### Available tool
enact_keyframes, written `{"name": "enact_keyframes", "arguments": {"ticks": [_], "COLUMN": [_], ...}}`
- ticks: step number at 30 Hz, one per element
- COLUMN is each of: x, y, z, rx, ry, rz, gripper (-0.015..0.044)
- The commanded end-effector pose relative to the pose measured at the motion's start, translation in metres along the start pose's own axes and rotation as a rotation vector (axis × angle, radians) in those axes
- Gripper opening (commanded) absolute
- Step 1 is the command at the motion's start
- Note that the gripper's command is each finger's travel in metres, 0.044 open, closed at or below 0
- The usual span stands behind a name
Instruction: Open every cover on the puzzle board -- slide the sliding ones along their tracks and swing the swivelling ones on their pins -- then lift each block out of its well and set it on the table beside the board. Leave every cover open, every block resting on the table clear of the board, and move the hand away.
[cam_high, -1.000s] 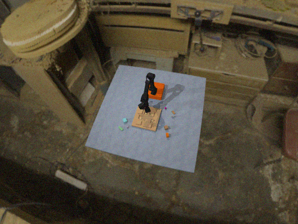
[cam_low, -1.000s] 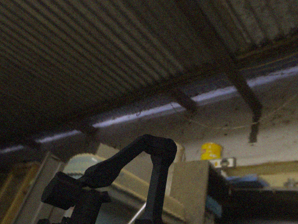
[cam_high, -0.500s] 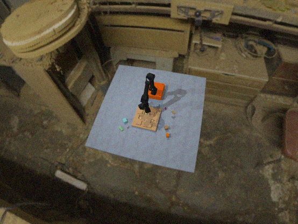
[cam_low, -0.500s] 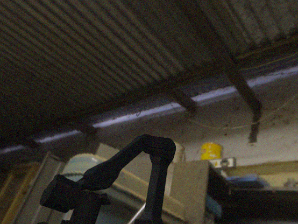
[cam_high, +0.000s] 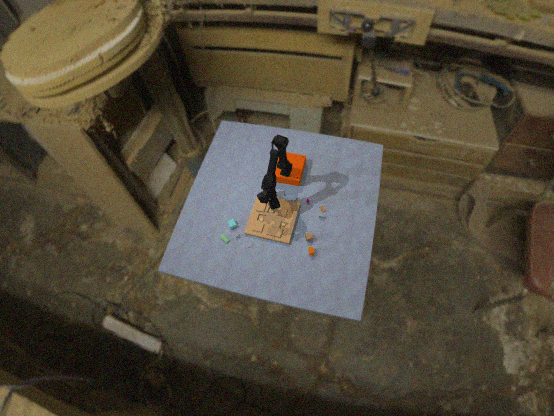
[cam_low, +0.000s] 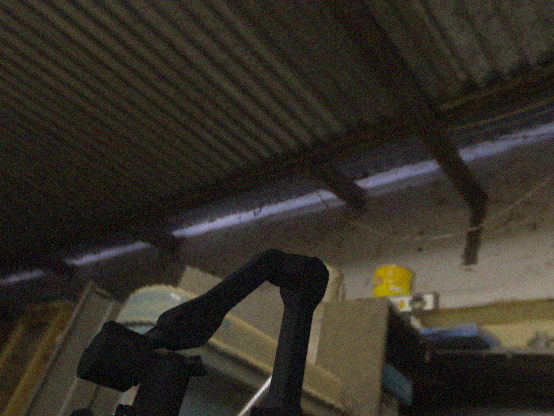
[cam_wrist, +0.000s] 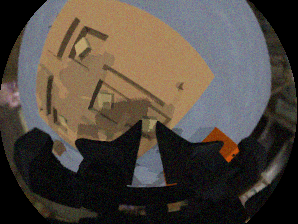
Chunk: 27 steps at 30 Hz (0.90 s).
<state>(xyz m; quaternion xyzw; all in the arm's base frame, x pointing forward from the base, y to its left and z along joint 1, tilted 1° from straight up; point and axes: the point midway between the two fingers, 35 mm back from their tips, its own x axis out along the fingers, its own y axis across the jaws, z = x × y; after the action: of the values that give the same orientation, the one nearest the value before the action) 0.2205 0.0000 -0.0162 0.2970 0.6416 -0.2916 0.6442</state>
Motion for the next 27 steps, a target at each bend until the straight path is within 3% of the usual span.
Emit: {"name": "enact_keyframes", "arguments": {"ticks": [1, 27], "x": [-0.007, -0.040], "y": [0.003, 0.000], "z": [0.003, 0.002], "rx": [0.000, 0.004], "ry": [-0.007, -0.003], "rz": [0.010, 0.008], "gripper": [0.0080, 0.0080]}}
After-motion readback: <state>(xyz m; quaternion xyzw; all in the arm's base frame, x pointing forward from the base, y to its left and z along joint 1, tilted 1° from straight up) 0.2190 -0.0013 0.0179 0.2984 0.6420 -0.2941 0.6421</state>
